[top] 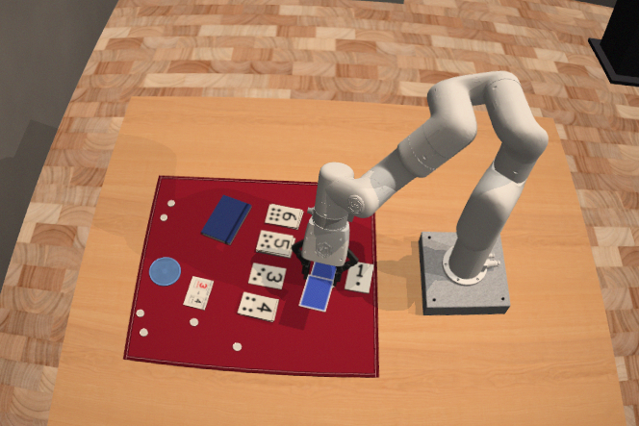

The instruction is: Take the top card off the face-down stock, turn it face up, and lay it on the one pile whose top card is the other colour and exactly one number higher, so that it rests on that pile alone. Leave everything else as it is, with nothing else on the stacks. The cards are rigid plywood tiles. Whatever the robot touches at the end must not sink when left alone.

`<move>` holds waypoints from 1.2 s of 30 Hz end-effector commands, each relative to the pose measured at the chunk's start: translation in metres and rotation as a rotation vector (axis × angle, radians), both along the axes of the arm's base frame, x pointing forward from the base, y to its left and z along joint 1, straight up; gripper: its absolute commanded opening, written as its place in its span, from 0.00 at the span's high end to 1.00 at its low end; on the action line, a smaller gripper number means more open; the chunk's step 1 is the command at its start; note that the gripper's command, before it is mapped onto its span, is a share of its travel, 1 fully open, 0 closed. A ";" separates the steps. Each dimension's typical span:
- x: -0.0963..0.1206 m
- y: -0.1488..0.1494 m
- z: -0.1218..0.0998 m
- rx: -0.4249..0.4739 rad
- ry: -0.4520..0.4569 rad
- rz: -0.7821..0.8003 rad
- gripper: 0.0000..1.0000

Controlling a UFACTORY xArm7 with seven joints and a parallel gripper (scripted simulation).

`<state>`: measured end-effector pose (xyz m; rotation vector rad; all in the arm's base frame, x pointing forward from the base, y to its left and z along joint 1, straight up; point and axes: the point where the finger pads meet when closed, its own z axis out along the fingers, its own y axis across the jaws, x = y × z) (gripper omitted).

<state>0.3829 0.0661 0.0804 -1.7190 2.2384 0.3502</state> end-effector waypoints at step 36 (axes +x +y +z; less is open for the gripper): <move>0.003 0.006 0.002 -0.344 0.080 0.001 0.26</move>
